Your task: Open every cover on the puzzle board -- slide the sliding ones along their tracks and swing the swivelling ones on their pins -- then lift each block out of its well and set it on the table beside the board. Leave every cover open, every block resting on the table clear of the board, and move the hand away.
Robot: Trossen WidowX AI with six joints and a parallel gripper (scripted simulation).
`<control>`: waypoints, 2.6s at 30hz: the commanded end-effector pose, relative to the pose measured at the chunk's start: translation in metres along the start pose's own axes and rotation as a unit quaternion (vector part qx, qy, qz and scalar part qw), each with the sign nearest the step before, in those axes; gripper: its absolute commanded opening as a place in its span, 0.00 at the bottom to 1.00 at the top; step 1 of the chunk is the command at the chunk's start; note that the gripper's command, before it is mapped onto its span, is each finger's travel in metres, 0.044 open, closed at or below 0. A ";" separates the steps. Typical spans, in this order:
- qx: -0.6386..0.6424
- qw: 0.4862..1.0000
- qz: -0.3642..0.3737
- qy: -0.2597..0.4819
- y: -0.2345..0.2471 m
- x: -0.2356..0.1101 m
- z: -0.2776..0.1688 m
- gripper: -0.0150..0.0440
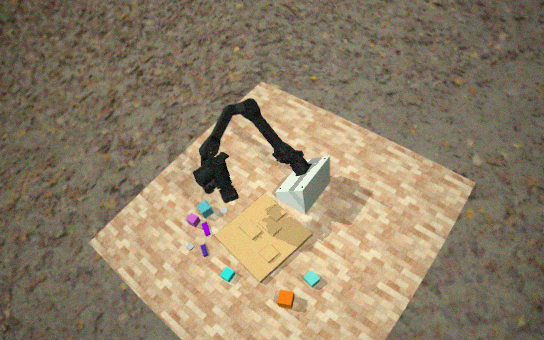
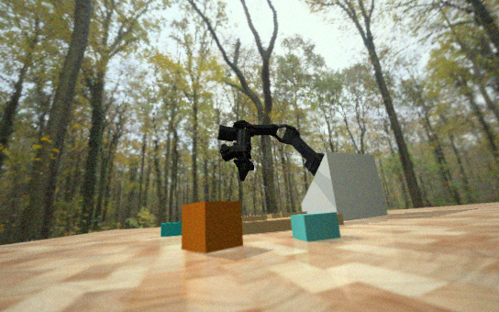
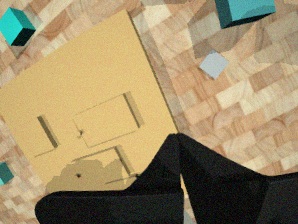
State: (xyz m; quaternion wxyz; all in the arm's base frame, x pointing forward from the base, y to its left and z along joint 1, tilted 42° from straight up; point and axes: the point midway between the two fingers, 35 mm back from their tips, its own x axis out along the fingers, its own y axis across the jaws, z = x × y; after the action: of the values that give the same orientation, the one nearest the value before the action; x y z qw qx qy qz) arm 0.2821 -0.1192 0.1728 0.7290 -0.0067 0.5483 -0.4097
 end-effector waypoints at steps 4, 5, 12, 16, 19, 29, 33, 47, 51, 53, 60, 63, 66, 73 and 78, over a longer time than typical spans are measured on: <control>-0.024 1.000 0.001 0.012 0.041 0.013 -0.002 0.25; -0.028 1.000 0.000 0.013 0.047 0.015 -0.003 0.25; -0.054 0.998 -0.005 0.024 0.084 0.030 -0.012 0.25; -0.068 0.997 -0.010 0.030 0.105 0.038 -0.019 0.25; -0.080 0.996 -0.013 0.033 0.121 0.044 -0.026 0.25; -0.120 0.991 -0.028 0.043 0.168 0.064 -0.055 0.25; -0.135 0.989 -0.036 0.045 0.185 0.073 -0.069 0.25; -0.165 0.984 -0.057 0.047 0.222 0.096 -0.107 0.25; -0.165 0.984 -0.057 0.047 0.222 0.096 -0.107 0.25; -0.165 0.984 -0.057 0.047 0.222 0.096 -0.107 0.25; -0.165 0.984 -0.057 0.047 0.222 0.096 -0.107 0.25; -0.165 0.984 -0.057 0.047 0.222 0.096 -0.107 0.25; -0.165 0.984 -0.057 0.047 0.222 0.096 -0.107 0.25; -0.165 0.984 -0.057 0.047 0.222 0.097 -0.107 0.25; -0.165 0.984 -0.057 0.047 0.221 0.102 -0.108 0.25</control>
State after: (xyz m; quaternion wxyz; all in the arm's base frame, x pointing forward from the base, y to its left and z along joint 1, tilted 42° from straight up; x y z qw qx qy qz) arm 0.3325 0.0147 -0.0505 0.6661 -0.1379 0.6413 -0.3551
